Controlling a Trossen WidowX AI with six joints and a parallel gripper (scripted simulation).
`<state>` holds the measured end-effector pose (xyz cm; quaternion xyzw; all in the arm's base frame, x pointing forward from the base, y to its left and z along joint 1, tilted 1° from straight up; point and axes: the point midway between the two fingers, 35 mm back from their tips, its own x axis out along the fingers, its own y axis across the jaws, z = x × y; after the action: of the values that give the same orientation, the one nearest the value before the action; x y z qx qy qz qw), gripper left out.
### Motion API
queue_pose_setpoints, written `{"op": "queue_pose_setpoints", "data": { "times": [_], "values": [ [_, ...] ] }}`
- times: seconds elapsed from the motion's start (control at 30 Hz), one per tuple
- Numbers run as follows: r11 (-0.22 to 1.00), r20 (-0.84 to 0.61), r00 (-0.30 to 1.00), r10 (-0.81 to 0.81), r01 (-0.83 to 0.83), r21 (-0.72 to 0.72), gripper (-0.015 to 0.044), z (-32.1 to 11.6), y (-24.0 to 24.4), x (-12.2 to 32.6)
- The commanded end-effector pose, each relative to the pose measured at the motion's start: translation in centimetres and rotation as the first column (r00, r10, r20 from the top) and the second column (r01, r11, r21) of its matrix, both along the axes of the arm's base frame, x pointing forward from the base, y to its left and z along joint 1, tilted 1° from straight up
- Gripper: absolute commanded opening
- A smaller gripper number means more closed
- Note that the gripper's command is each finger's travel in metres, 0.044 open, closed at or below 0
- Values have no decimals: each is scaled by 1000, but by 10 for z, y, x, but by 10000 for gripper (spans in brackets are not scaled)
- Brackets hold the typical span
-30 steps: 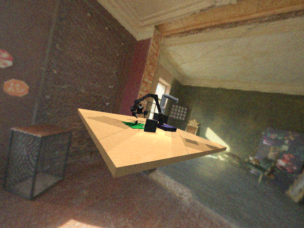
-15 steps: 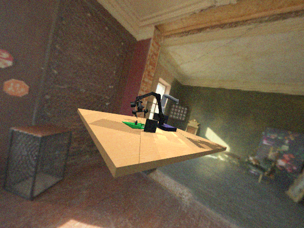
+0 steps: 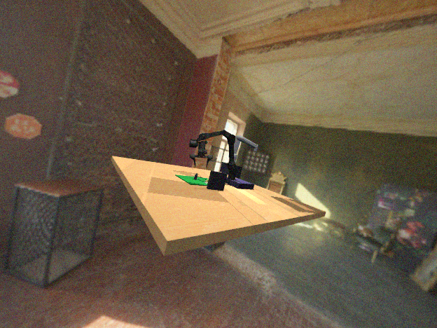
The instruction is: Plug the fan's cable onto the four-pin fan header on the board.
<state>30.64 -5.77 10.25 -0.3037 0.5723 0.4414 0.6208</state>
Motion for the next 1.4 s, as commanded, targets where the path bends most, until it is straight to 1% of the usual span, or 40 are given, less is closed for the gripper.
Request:
{"op": "queue_pose_setpoints", "data": {
  "times": [0.0,0.23,0.27,0.3,0.43,0.47,0.57,0.63,0.73,0.83,0.93,1.0,1.17,1.37],
  "values": [
    [994,36,999,-41,44,-98,440,12,-2,7],
    [971,95,991,-97,115,-209,440,28,-4,14],
    [970,96,990,-99,117,-211,440,28,-4,14],
    [982,64,995,-75,85,-169,440,20,-2,10],
    [981,64,994,-90,99,-169,440,20,-1,10],
    [976,63,989,-133,142,-168,440,21,0,11],
    [911,58,925,-375,379,-164,440,24,7,16],
    [830,53,844,-533,534,-161,440,27,12,19],
    [660,45,673,-738,734,-158,440,31,19,24],
    [443,38,454,-890,882,-160,440,35,26,29],
    [195,32,203,-979,967,-163,440,39,33,33],
    [41,29,47,-998,986,-164,440,42,38,36],
    [-183,26,-181,-983,969,-165,440,47,46,41],
    [-443,19,-447,-894,880,-168,440,52,54,44]
  ]
}}
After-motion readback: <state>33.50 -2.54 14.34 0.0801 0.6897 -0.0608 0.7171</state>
